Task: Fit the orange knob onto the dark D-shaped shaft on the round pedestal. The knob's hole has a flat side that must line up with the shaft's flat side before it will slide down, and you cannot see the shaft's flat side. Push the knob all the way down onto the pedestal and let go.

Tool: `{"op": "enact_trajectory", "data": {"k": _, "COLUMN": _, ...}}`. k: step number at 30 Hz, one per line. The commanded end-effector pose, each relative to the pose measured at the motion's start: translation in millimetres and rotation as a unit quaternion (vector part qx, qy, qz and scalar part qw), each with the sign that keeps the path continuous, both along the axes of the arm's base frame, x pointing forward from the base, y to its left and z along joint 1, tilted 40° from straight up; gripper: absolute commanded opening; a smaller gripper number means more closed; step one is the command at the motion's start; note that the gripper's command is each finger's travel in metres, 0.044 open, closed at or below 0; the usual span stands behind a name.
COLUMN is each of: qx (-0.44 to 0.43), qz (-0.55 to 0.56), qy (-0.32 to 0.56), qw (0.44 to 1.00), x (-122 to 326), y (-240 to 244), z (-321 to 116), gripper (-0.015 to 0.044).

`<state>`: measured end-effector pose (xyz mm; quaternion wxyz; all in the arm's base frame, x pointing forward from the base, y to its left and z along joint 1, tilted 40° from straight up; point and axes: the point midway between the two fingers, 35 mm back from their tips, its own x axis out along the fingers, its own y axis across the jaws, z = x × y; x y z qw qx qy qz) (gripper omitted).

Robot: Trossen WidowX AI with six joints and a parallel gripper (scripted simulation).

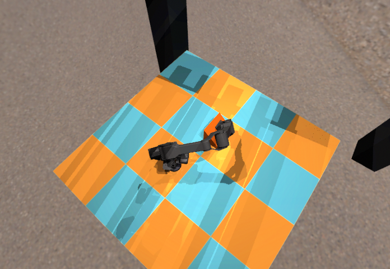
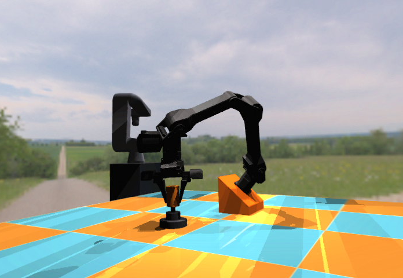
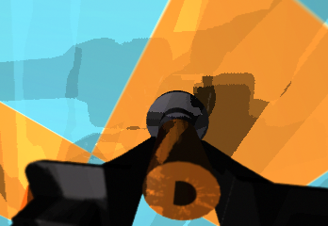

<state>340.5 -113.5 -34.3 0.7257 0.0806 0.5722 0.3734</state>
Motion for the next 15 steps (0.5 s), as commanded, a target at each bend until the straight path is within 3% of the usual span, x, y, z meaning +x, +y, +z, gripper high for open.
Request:
{"op": "enact_trajectory", "data": {"k": 1, "qx": -0.003, "qz": 0.0, "qy": -0.008, "qw": 1.0, "x": 3.4, "y": -1.6, "z": 0.2, "gripper": 0.0}}
{"op": "enact_trajectory", "data": {"k": 15, "qx": -0.003, "qz": 0.0, "qy": -0.007, "qw": 1.0, "x": 2.8, "y": -2.6, "z": 1.0, "gripper": 0.0}}
